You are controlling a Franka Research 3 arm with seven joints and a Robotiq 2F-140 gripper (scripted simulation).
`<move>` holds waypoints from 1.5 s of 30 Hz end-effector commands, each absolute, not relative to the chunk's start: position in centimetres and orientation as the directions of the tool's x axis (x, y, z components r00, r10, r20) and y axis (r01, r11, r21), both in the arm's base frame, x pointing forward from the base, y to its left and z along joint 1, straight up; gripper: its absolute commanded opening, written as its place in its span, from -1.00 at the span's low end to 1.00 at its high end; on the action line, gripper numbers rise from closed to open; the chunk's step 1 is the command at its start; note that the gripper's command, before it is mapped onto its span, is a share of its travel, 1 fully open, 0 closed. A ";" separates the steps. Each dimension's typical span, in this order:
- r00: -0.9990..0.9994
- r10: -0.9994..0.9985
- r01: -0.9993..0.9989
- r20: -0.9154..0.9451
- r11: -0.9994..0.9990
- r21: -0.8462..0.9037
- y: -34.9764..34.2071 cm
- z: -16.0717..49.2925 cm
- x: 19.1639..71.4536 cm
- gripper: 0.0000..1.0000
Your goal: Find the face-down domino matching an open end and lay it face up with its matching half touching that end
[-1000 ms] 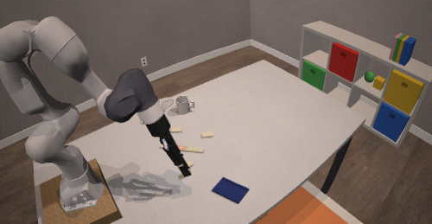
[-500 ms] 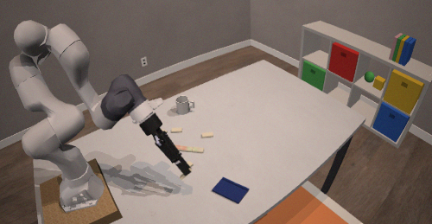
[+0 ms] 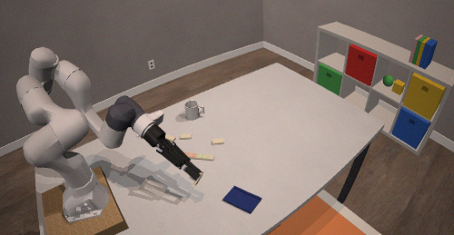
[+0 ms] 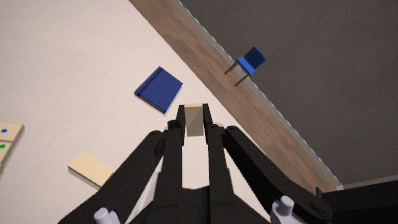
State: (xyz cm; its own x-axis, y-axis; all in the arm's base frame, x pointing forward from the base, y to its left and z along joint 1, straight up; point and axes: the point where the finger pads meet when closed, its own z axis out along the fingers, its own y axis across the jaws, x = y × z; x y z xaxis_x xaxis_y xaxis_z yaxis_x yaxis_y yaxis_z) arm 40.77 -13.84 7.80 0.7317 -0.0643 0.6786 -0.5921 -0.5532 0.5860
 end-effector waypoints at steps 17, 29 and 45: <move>0.143 -0.164 -0.975 0.976 -0.194 0.110 -14.4 8.0 40.4 -0.56; 0.028 -0.170 -0.992 0.985 -0.123 0.007 -14.4 6.2 40.4 -0.56; 0.028 -0.170 -0.992 0.985 -0.123 0.007 -14.4 2.2 40.4 -0.56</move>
State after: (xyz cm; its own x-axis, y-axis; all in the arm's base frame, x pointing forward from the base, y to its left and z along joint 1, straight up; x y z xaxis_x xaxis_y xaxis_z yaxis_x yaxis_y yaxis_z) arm 40.54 -14.26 2.98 0.0611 -0.1651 0.9844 -0.9901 -0.1350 0.0388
